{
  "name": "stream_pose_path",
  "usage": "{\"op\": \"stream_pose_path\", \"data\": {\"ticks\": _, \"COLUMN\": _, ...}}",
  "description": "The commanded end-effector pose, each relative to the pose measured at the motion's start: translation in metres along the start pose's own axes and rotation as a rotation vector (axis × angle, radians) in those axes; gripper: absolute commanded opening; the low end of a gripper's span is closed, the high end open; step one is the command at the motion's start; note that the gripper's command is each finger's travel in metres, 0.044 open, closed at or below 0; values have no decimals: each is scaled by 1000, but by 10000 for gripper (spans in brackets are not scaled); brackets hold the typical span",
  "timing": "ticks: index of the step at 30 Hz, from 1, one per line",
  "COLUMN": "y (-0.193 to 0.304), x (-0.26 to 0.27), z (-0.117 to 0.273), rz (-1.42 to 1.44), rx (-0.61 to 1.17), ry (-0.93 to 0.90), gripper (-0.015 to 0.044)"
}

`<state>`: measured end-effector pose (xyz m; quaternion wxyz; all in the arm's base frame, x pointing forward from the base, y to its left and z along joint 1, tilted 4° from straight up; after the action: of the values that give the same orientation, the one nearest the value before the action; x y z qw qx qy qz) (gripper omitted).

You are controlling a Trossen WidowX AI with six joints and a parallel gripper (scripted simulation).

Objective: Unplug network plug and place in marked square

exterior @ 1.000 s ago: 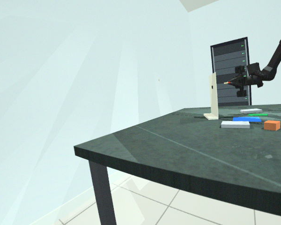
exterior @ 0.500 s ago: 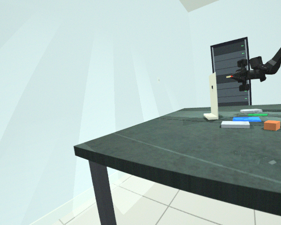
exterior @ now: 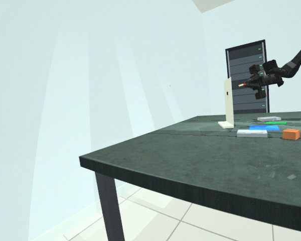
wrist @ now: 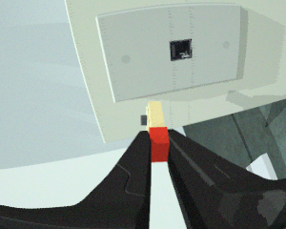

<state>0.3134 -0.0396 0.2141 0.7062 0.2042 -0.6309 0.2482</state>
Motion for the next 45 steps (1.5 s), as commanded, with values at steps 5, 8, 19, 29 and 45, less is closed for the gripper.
{"op": "stream_pose_path", "data": {"ticks": 5, "y": 14, "x": -10, "z": -19, "rz": -88, "rx": -35, "ry": 82, "gripper": 0}}
{"op": "stream_pose_path", "data": {"ticks": 8, "y": 20, "x": -14, "z": -25, "rz": -115, "rx": -48, "ry": 115, "gripper": 0}}
{"op": "stream_pose_path", "data": {"ticks": 19, "y": 42, "x": -32, "z": -41, "rz": -193, "rx": -97, "ry": 252, "gripper": 0}}
{"op": "stream_pose_path", "data": {"ticks": 29, "y": 65, "x": -50, "z": -49, "rz": -232, "rx": -145, "ry": 390, "gripper": 0}}
{"op": "stream_pose_path", "data": {"ticks": 45, "y": 102, "x": -77, "z": -46, "rz": -222, "rx": -231, "ry": 621, "gripper": 0}}
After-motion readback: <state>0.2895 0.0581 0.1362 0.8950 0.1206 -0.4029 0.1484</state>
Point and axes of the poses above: the point midway between the two fingers, 35 mm back from their tips, its own z axis back along the fingers, its own x axis across the jaws, y = z × x, the point moved 3 cm from there along z, back along the fingers, and after that the axes turned 4 degrees about z, right-handed, at the moved point
